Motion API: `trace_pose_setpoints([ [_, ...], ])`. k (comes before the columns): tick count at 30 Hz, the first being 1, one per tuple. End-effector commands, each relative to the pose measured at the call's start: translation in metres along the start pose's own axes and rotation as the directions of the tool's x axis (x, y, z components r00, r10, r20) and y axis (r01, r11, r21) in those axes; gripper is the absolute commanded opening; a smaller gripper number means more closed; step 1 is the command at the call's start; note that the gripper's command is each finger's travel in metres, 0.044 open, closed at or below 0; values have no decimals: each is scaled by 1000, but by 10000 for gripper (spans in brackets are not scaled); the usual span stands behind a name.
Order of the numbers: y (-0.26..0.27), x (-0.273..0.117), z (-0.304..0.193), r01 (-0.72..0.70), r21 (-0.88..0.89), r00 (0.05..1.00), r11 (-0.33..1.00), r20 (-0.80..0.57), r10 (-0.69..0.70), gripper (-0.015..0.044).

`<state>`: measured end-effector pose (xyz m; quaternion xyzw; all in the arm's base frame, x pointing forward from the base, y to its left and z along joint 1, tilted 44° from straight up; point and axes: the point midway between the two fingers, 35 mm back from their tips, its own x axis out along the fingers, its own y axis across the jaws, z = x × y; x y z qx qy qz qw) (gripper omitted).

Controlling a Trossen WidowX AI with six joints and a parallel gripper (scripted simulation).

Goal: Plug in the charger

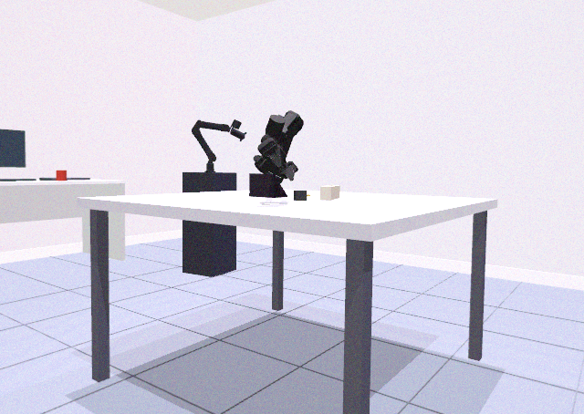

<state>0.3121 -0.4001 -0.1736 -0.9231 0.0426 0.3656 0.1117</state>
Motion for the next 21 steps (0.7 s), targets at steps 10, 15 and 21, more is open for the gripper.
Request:
trace_pose_setpoints([
  [10,-11,-3,-2,31,-188,999,982,36,-25,440],
  [15,-17,-5,-2,55,-295,998,954,58,-39,440],
  [21,-25,-7,-3,87,-419,995,904,84,-57,440],
])
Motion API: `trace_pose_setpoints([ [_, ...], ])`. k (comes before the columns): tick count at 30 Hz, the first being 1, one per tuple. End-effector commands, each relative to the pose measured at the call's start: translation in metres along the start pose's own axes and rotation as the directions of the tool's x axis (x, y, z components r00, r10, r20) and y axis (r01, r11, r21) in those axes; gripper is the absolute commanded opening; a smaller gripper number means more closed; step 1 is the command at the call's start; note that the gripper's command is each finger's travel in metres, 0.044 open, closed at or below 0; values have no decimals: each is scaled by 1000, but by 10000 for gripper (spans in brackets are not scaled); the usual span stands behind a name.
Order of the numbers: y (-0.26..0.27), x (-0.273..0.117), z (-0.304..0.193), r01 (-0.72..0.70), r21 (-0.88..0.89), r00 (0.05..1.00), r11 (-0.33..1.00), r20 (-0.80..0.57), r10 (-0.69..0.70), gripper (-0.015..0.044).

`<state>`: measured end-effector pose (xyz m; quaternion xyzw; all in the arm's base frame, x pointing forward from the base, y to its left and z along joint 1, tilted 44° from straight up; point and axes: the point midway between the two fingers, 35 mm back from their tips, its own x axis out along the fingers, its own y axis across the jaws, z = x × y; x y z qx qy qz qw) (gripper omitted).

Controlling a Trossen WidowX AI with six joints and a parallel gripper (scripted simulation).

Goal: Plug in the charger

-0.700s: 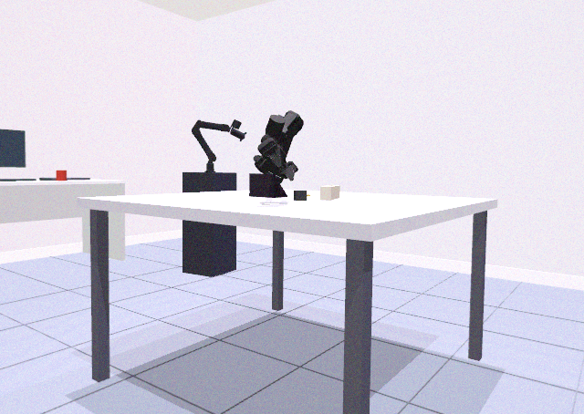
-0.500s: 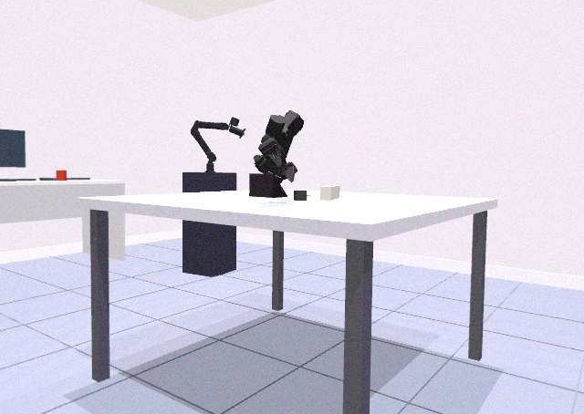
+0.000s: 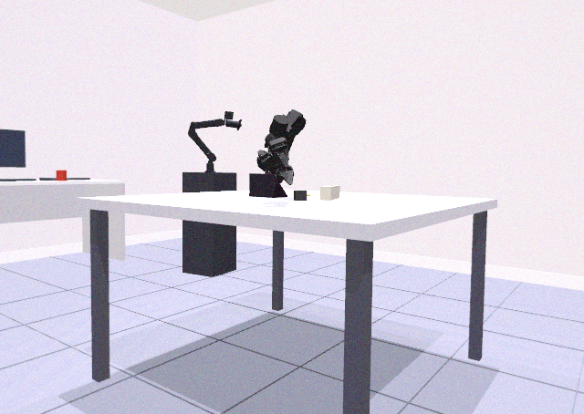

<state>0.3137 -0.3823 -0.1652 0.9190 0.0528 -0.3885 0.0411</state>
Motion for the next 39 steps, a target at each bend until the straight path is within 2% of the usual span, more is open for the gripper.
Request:
trace_pose_setpoints([
  [1,-7,-3,-3,22,-103,1000,994,19,-20,440],
  [19,-30,-11,-13,122,-483,992,867,73,-99,440],
  [39,-56,-23,-21,215,-804,974,555,133,-186,440],
])
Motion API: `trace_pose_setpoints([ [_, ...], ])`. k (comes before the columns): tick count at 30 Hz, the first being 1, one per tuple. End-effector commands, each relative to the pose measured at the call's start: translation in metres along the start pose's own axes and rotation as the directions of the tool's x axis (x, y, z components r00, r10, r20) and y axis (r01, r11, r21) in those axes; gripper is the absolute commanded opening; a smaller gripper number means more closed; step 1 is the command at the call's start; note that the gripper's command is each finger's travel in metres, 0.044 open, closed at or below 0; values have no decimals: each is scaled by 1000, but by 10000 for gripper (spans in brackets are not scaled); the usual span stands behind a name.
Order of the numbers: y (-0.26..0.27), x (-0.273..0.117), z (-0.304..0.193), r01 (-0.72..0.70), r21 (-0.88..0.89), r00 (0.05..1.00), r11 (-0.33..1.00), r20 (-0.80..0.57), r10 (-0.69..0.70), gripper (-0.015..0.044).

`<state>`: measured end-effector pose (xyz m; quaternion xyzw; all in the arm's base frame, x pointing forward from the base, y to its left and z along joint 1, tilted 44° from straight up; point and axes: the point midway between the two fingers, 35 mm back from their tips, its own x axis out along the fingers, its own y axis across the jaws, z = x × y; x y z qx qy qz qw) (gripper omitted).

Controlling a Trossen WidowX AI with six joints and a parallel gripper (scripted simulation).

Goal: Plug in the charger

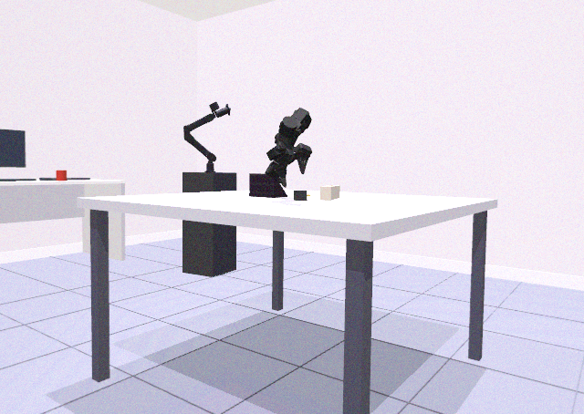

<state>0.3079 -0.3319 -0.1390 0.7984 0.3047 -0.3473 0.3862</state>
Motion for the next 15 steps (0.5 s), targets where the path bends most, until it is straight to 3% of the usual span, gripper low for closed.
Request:
trace_pose_setpoints([
  [1,-4,-3,-7,28,-104,1000,994,-4,-29,440],
  [15,-14,-11,-26,82,-409,994,909,-26,-101,440],
])
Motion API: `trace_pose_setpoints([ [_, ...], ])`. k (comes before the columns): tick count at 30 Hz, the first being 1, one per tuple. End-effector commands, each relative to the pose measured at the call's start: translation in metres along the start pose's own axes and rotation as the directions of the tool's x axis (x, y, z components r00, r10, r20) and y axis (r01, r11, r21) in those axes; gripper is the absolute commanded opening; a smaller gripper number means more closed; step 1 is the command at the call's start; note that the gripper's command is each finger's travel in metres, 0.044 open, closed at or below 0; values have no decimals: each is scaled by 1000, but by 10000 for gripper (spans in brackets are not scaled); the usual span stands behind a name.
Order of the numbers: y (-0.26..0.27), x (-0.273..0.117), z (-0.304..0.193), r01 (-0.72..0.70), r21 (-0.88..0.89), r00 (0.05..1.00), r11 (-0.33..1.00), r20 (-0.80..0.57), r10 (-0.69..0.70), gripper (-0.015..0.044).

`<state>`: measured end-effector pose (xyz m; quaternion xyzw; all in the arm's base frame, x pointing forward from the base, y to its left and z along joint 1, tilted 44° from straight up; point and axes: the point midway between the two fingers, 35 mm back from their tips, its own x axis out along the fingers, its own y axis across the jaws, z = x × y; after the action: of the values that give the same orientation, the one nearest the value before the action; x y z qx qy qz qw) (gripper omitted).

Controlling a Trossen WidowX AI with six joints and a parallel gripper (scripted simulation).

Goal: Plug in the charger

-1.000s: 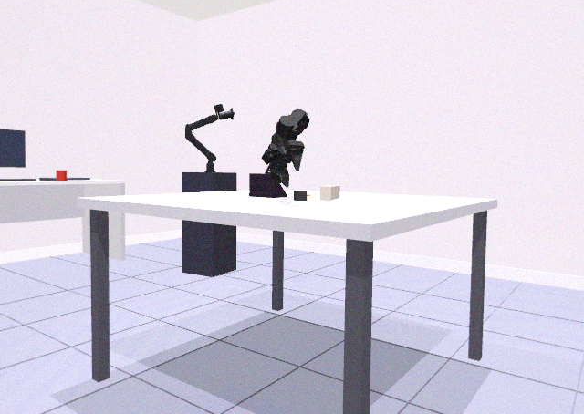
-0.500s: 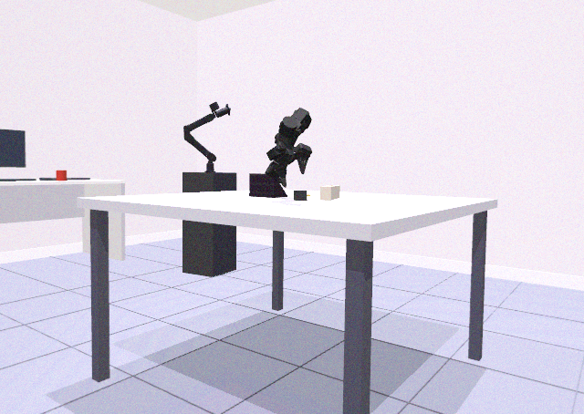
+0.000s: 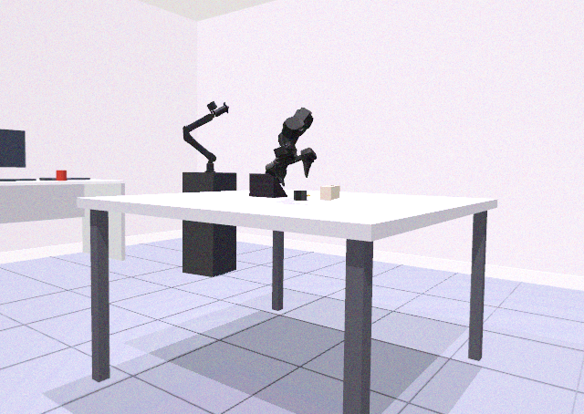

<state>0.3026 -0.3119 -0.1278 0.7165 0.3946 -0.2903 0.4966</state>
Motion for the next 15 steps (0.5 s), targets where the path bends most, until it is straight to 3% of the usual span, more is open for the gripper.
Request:
trace_pose_setpoints([
  [1,-2,-3,-9,24,-104,1000,994,-14,-26,440],
  [15,-6,-11,-31,55,-412,994,910,-61,-87,440],
])
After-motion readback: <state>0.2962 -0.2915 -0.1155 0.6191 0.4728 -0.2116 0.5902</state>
